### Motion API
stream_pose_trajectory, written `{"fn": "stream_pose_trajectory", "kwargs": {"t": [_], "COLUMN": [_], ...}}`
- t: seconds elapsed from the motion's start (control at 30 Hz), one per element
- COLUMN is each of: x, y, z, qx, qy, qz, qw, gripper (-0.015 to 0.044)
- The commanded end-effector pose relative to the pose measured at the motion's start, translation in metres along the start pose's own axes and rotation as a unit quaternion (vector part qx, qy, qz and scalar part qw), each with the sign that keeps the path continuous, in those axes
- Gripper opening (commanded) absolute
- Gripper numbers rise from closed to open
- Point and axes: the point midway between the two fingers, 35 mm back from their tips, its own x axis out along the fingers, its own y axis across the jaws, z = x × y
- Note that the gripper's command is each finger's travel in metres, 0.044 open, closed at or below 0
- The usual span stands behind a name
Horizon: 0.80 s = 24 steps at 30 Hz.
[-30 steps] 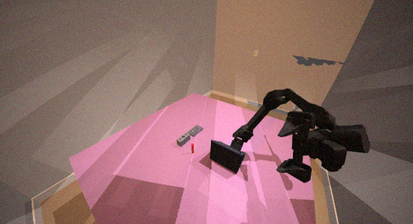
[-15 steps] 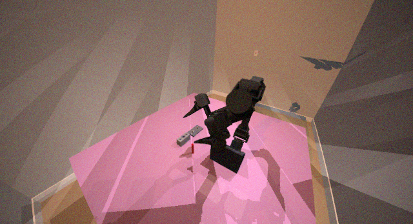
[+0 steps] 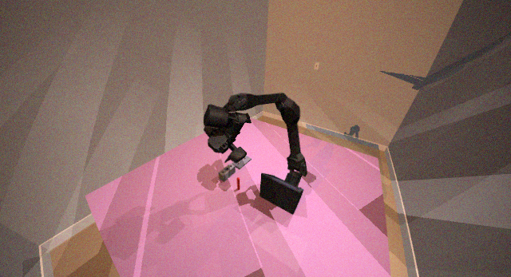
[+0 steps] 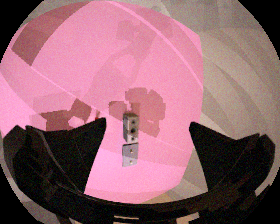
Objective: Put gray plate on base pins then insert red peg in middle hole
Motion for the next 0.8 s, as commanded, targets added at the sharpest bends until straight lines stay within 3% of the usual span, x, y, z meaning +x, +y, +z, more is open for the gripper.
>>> {"fn": "stream_pose_trajectory", "kwargs": {"t": [0.0,0.23,0.43,0.6,0.77], "x": [0.047,0.116,0.12,0.168,0.177], "y": [-0.019,-0.03,-0.029,-0.006,-0.001], "z": [-0.043,-0.119,-0.121,-0.13,-0.132], "qx": [0.006,0.021,0.022,0.021,0.022], "qy": [0.041,0.084,0.085,0.085,0.086], "qz": [0.083,0.221,0.224,0.224,0.224], "qw": [0.996,0.971,0.971,0.971,0.971], "gripper": [0.044,0.044,0.044,0.044,0.044]}}
